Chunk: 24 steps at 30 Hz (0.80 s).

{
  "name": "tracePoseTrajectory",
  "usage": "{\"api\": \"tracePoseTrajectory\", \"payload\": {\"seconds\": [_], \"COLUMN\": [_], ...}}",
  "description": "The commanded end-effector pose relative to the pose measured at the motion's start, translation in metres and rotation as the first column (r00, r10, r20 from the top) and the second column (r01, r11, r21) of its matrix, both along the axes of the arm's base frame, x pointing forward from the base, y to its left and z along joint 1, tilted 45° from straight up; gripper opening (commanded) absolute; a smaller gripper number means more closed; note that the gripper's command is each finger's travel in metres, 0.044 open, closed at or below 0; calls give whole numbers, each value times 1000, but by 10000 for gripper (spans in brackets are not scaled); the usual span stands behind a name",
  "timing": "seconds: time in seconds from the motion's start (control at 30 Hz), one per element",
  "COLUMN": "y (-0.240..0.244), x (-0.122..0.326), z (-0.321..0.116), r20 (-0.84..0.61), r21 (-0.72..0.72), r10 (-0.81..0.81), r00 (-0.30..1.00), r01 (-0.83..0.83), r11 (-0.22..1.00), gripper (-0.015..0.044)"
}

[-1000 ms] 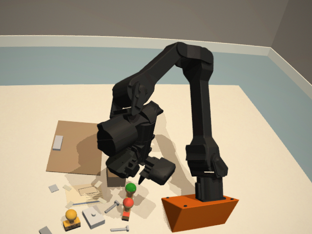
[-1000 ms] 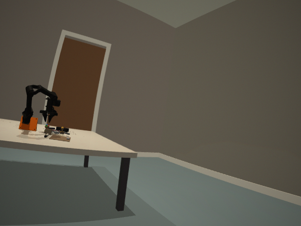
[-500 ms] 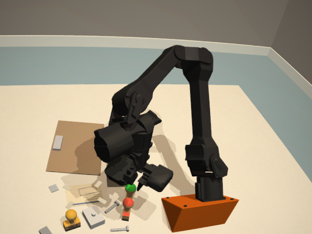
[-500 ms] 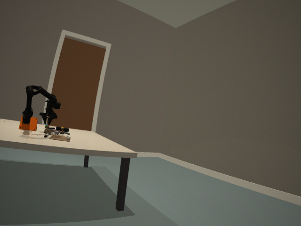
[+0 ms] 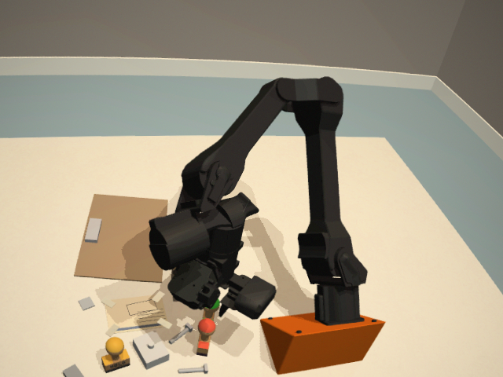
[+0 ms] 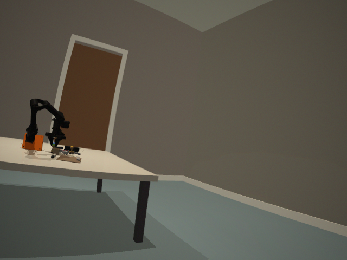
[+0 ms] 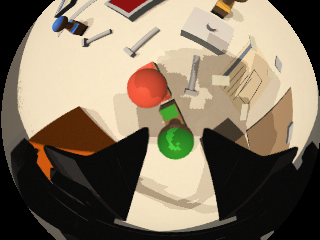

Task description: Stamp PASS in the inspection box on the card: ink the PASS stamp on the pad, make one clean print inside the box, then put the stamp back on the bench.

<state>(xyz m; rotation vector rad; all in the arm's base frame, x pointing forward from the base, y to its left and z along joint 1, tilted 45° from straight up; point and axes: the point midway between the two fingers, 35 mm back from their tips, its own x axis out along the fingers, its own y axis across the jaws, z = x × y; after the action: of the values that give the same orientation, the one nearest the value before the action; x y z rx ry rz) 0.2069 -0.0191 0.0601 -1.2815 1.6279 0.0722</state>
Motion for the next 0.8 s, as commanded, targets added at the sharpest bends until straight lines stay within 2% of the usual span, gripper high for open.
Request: {"api": "tracePoseTrajectory", "payload": {"seconds": [0.0, 0.43, 0.57, 0.77], "y": [-5, -19, -16, -16], "x": [0, -1, -1, -1], "z": [-4, -16, -14, -14], "r20": [-1, -1, 0, 0], "r21": [-5, -11, -6, -6], "r10": [4, 2, -2, -2], "r00": [1000, 1000, 1000, 1000], "r01": [-4, -2, 2, 2], "r11": [1000, 1000, 1000, 1000], "gripper": [229, 229, 124, 84]}}
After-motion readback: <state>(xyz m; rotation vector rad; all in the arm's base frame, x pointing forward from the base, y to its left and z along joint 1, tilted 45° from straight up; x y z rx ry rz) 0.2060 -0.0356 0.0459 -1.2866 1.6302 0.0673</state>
